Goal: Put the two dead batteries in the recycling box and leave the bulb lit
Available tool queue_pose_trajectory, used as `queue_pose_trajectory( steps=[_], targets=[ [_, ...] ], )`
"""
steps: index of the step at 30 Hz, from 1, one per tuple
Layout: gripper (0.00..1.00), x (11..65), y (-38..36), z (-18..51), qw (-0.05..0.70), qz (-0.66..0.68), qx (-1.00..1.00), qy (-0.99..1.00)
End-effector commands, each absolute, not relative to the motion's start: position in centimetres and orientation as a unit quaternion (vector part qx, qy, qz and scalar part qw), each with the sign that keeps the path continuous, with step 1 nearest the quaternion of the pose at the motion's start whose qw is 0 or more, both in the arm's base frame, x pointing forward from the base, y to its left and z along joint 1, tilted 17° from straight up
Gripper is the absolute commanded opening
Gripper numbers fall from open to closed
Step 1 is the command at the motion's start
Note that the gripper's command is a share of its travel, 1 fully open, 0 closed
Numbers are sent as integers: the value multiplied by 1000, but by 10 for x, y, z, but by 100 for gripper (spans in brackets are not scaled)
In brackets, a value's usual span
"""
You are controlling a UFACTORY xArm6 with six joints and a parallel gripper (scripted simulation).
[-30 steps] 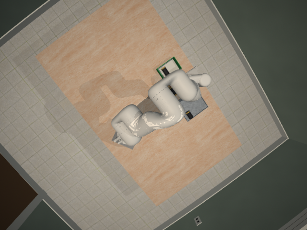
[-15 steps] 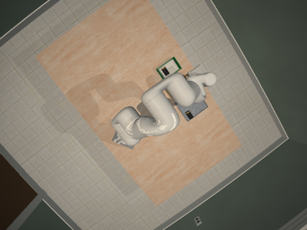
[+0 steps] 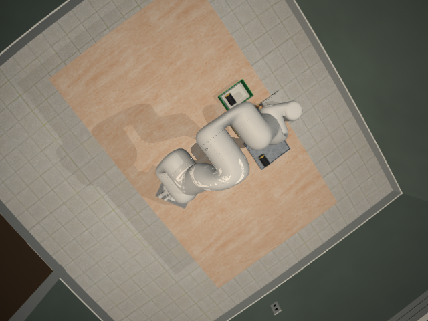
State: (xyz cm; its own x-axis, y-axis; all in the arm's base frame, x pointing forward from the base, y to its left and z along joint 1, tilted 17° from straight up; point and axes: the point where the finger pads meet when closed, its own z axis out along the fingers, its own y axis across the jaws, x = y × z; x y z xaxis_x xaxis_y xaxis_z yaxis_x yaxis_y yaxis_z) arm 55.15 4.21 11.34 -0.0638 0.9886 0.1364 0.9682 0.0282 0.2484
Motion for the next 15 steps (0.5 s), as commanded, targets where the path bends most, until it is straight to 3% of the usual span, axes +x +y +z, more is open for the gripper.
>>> queue_pose_trajectory(
  steps=[1, 9, 15],
  targets=[
    [28, 553, 42, 116, 39, 140, 683, 716],
    [28, 545, 72, 118, 39, 140, 683, 716],
    [28, 524, 144, 124, 39, 140, 683, 716]
  ],
)
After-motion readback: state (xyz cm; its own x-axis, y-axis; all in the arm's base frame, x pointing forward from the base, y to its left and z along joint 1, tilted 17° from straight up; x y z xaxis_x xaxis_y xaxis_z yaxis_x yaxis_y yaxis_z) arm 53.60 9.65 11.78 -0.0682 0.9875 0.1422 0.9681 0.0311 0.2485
